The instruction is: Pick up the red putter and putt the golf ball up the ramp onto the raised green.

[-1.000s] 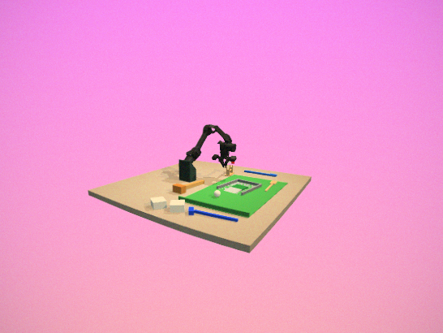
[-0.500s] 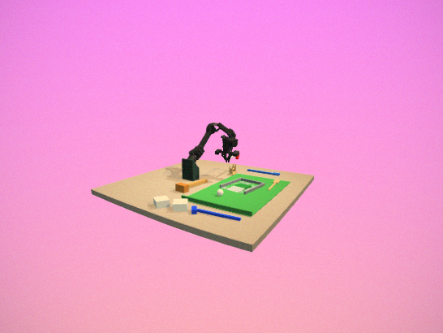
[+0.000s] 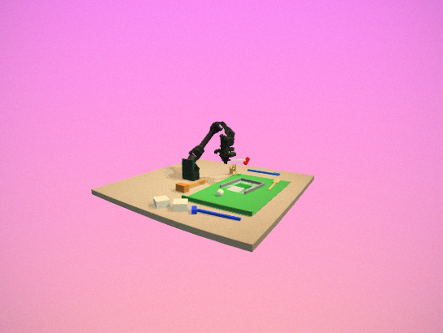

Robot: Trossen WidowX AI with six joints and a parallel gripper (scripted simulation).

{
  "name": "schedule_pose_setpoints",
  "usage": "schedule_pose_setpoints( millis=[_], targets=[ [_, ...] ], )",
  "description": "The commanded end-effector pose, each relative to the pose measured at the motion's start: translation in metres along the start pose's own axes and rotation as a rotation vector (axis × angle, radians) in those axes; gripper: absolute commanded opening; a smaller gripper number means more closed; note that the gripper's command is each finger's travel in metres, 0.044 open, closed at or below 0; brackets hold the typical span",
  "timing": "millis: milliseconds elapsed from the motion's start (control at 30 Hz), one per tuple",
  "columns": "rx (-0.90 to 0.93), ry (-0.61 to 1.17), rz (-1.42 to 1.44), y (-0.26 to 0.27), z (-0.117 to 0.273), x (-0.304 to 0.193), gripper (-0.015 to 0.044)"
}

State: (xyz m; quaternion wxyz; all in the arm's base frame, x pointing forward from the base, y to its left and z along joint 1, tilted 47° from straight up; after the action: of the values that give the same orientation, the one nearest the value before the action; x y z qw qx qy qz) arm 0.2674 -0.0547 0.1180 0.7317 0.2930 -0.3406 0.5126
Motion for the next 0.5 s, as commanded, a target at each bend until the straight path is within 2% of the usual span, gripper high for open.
schedule_pose_setpoints(
  millis=[0, 467],
  targets=[
    [-0.018, 0.02, -0.116, -0.01, 0.008, -0.024, 0.0],
    [-0.077, 0.089, -0.491, -0.021, 0.031, -0.109, 0.0]
  ],
)
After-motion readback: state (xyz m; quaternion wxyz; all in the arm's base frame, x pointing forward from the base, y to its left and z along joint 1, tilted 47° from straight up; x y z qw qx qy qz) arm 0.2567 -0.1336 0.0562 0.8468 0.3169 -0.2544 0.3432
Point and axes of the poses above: the point midway between the two fingers, 35 mm back from their tips, its own z axis back along the fingers, its own y axis across the jaws, x = y × z, the point moved 3 cm from there along z, back along the fingers, and after that the axes turned 7 degrees about z, right-handed, at the moved point
